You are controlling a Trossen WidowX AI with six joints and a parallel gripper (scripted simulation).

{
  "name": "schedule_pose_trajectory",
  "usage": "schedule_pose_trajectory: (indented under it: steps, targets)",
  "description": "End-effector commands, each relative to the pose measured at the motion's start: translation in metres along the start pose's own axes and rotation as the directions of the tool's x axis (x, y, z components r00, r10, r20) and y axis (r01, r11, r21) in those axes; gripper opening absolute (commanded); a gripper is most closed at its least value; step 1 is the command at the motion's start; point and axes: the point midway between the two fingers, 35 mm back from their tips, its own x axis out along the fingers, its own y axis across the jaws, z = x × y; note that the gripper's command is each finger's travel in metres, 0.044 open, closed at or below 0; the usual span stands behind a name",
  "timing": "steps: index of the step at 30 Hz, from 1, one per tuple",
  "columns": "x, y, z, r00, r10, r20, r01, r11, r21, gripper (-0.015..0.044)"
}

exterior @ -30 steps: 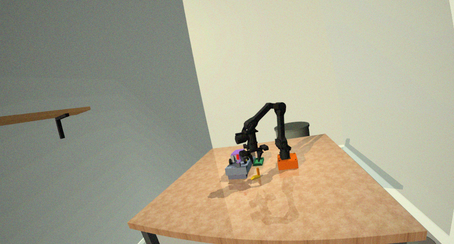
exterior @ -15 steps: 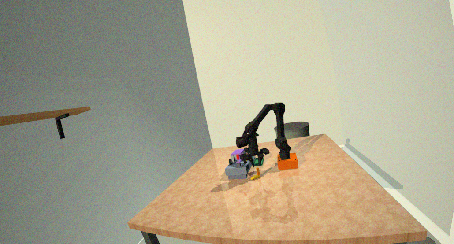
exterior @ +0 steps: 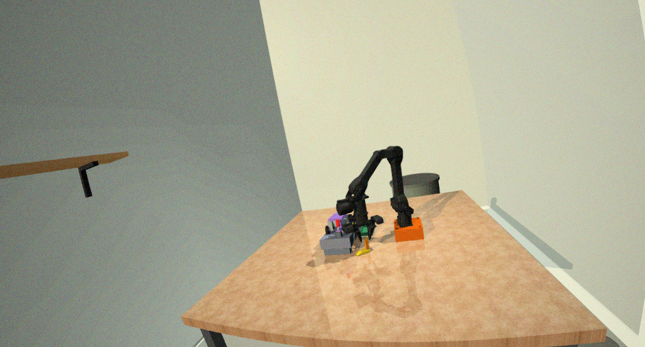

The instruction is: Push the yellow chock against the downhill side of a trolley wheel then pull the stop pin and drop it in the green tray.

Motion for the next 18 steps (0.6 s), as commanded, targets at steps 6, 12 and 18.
schedule_pose_trajectory:
  steps: [6,12,18]
  targets:
    - [0.006,-0.003,-0.001,1.000,-0.010,-0.003,0.010,1.000,0.004,0.0190]
    - [0.011,-0.003,-0.001,1.000,-0.010,-0.003,0.010,1.000,0.004,0.0190]
    - [0.021,-0.003,-0.001,1.000,-0.010,-0.003,0.010,1.000,0.004,0.0190]
